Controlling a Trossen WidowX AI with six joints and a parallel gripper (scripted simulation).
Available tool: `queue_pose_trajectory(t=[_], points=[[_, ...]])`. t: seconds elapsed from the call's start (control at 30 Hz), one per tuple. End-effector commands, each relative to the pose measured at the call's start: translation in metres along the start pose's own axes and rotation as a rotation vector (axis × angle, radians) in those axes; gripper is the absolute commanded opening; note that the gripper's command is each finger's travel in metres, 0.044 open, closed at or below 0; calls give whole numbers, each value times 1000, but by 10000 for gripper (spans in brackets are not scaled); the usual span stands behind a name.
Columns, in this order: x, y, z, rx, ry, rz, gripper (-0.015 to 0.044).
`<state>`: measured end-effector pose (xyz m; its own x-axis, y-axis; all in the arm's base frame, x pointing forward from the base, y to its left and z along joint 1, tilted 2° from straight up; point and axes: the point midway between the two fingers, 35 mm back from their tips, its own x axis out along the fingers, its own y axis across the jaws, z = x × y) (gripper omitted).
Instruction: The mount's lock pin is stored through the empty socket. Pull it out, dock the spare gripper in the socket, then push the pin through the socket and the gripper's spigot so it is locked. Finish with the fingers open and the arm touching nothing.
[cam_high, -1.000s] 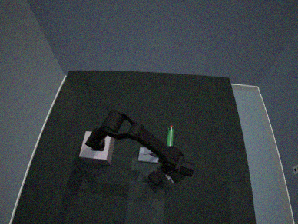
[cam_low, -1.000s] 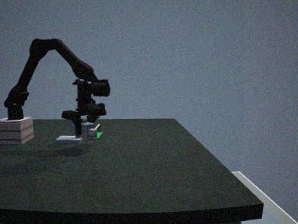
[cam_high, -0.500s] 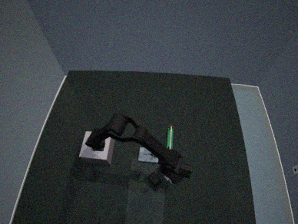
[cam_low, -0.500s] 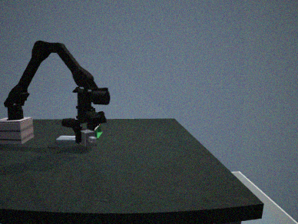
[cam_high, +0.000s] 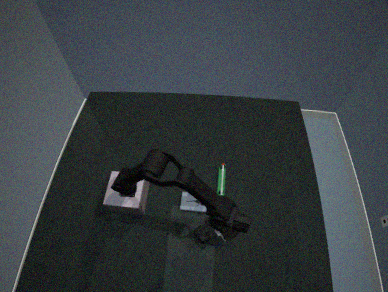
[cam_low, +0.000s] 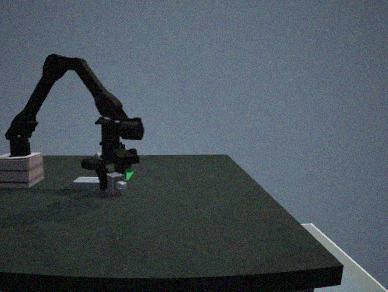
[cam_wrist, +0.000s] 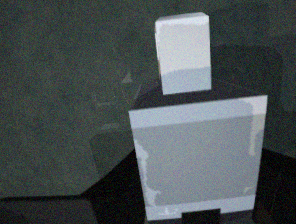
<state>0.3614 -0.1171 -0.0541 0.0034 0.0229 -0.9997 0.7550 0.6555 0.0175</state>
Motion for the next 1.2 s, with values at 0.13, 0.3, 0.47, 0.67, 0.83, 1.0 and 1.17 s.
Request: queue_pose_trajectory(t=[0.13,0.3,0.47,0.67,0.83,1.0,1.17], points=[[-2,0,0,0,-3,2,263],[-2,0,0,0,-3,2,394],[-6,0,0,0,-3,2,440],[-20,-1,-2,0,5,-3,440],[-31,-2,-4,1,9,-6,440],[-42,-3,-6,2,16,-9,440],[-52,-4,-8,2,22,-13,440]])
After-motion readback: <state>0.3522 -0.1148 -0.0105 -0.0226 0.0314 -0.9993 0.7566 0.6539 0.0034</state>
